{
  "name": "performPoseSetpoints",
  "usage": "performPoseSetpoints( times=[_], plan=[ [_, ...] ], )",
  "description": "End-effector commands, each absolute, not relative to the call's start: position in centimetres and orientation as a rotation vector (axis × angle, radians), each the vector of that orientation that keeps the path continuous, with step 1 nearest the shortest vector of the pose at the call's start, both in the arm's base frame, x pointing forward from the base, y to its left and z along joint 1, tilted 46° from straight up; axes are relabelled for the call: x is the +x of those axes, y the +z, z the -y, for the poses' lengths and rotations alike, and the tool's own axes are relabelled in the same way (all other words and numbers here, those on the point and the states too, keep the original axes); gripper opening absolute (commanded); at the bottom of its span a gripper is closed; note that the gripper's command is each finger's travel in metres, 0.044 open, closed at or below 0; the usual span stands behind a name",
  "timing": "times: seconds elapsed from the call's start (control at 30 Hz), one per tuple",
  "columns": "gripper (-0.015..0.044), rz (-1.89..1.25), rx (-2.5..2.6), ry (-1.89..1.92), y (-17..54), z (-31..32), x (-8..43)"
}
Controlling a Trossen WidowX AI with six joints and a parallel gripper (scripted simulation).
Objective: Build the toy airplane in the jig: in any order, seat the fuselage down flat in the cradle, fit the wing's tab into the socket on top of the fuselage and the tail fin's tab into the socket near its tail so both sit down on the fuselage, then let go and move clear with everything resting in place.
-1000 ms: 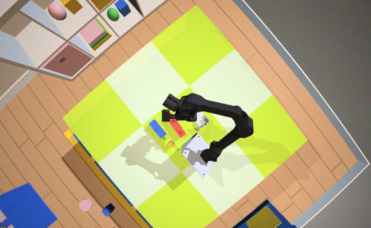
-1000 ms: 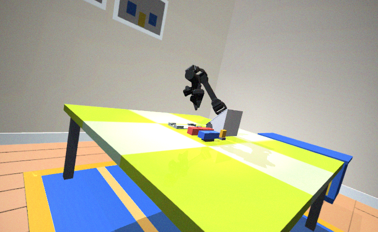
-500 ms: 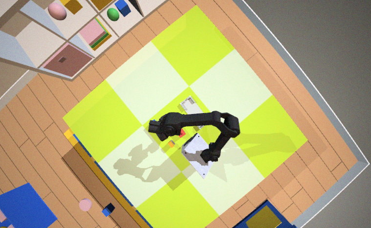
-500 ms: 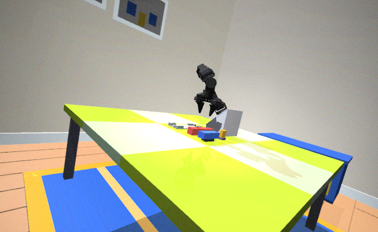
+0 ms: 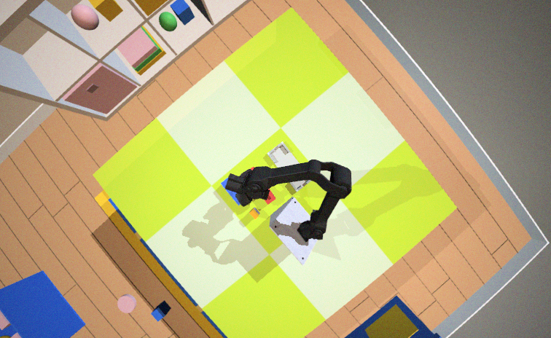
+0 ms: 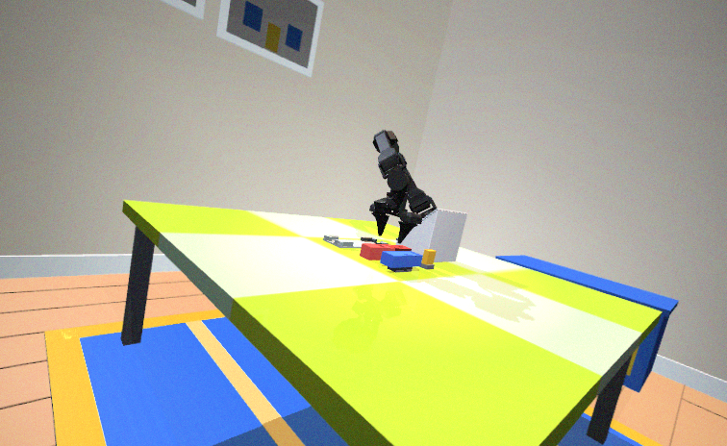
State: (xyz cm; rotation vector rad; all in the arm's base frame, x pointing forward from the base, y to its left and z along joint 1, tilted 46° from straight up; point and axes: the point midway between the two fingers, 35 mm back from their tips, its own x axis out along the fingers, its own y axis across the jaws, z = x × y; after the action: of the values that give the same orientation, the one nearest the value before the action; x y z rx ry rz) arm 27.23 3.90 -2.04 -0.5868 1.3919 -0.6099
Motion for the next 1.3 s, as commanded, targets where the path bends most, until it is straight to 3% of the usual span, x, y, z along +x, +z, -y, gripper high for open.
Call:
performPoseSetpoints(
  times=[0.0,1.03,1.27],
  plan=[
    [0.0440,-1.393,-0.599,-0.611,-2.5,-3.4,27.2],
    [0.0440,-1.392,-0.601,-0.612,-5.8,-0.1,27.5],
    [0.0256,-1.392,-0.601,-0.612,-5.8,-0.1,27.5]
  ],
)
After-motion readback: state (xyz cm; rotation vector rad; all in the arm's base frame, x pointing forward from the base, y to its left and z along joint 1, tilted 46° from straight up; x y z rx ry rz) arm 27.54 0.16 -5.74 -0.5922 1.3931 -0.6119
